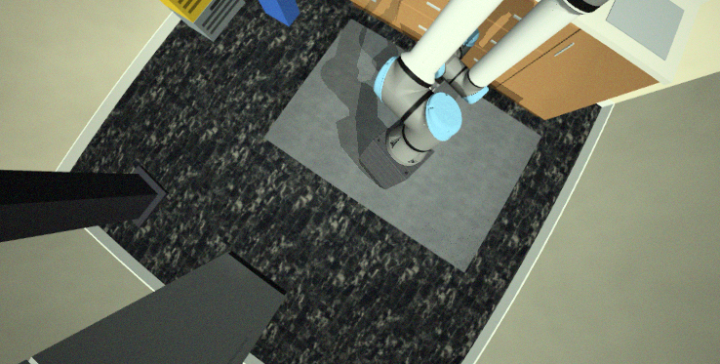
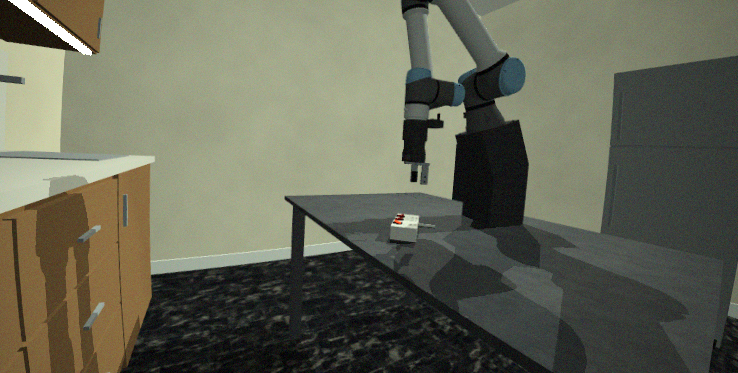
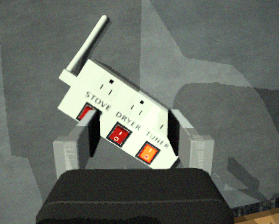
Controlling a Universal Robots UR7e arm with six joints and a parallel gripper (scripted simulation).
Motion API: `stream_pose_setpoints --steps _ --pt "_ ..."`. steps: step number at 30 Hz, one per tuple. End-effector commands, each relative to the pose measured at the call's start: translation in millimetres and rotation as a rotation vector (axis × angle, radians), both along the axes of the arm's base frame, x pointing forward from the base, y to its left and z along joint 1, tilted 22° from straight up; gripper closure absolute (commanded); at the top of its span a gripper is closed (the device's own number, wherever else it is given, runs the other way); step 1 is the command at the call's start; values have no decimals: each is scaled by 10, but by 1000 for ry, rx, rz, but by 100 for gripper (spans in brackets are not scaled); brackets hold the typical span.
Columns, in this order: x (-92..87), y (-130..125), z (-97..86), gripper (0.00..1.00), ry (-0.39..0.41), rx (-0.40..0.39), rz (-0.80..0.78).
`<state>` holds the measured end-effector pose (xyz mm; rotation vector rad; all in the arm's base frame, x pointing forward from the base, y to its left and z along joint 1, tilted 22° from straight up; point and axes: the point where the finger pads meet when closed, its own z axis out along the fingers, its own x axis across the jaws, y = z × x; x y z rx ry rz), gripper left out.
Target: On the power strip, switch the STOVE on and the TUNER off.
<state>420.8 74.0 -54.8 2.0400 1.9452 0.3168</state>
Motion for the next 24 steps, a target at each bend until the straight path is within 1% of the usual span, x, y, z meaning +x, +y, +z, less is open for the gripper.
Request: stream_pose_setpoints --steps 1,8,15,17,24 --pt "6 -6 -14 0 -5 20 -53" --pt "29 -34 -81 0 -20 101 -262" --pt "70 -77 -161 0 -39 208 -534" --pt "70 -77 -161 0 -39 208 -534" --pt "130 -140 -242 0 -61 330 -846"
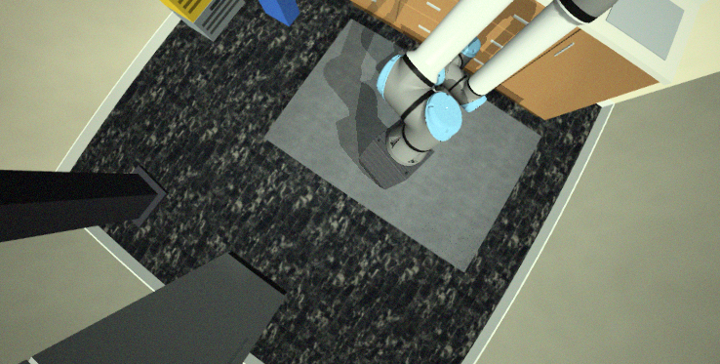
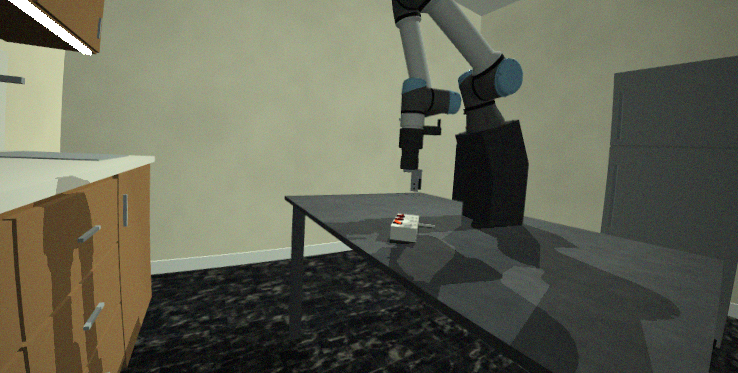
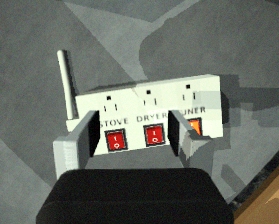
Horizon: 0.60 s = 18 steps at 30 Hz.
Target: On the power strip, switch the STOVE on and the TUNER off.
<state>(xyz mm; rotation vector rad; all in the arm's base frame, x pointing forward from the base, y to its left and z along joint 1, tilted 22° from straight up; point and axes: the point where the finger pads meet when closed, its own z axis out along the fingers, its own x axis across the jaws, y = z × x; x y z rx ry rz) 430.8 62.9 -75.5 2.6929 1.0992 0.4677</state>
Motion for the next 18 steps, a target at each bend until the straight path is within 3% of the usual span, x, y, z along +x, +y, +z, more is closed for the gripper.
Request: stream_pose_setpoints --steps 1,8,10,18 --pt "39 -40 -46 0 -17 70 -198" --pt "108 -130 -118 0 -39 195 -518" --pt "108 -130 -118 0 -39 195 -518" --pt "179 -251 -185 0 -62 325 -849"
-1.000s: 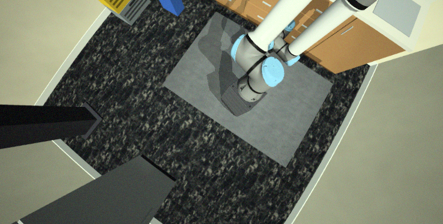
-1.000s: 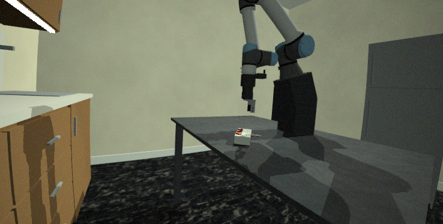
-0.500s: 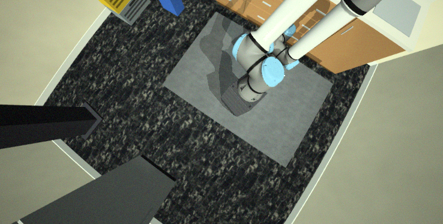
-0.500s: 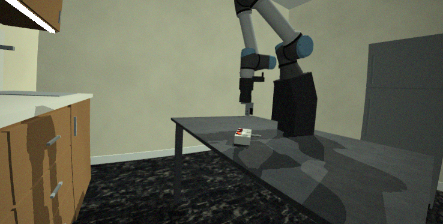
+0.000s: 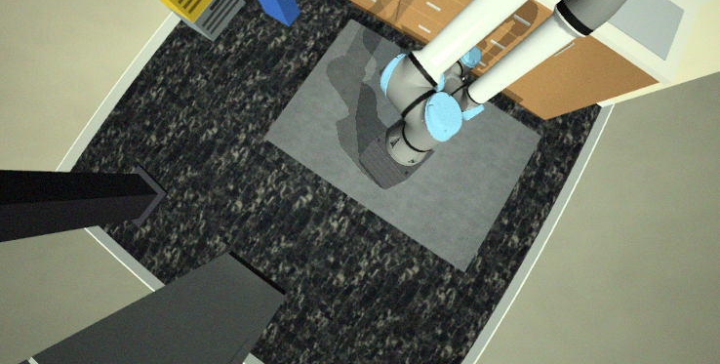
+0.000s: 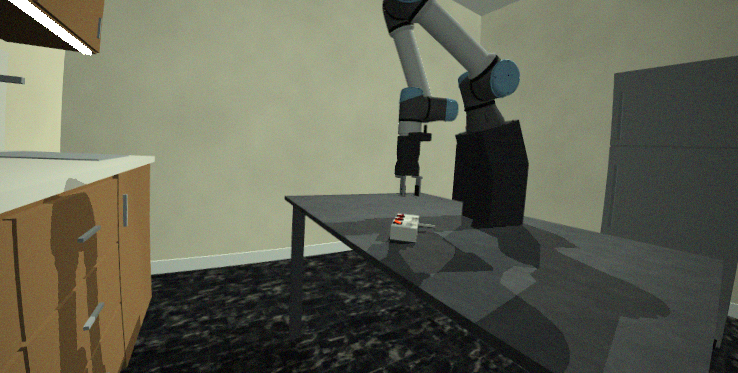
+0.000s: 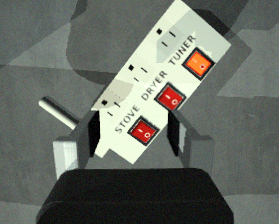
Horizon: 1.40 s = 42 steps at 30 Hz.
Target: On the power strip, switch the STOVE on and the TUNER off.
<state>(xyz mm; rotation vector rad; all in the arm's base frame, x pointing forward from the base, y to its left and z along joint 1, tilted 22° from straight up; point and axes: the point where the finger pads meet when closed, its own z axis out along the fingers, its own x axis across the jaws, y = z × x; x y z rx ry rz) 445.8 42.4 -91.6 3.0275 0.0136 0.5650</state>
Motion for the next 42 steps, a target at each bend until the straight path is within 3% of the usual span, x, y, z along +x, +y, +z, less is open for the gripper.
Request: stream_pose_setpoints --steps 1,7,18,34,35,42 --pt "36 -61 -31 0 -16 60 -174" --pt "71 -146 -68 0 -30 135 -365" --pt "99 -236 -103 0 -43 207 -549" --pt "107 -271 -116 0 -48 234 -617" --pt "107 -271 -116 100 -48 234 -617" --pt "107 -271 -116 100 -48 234 -617"
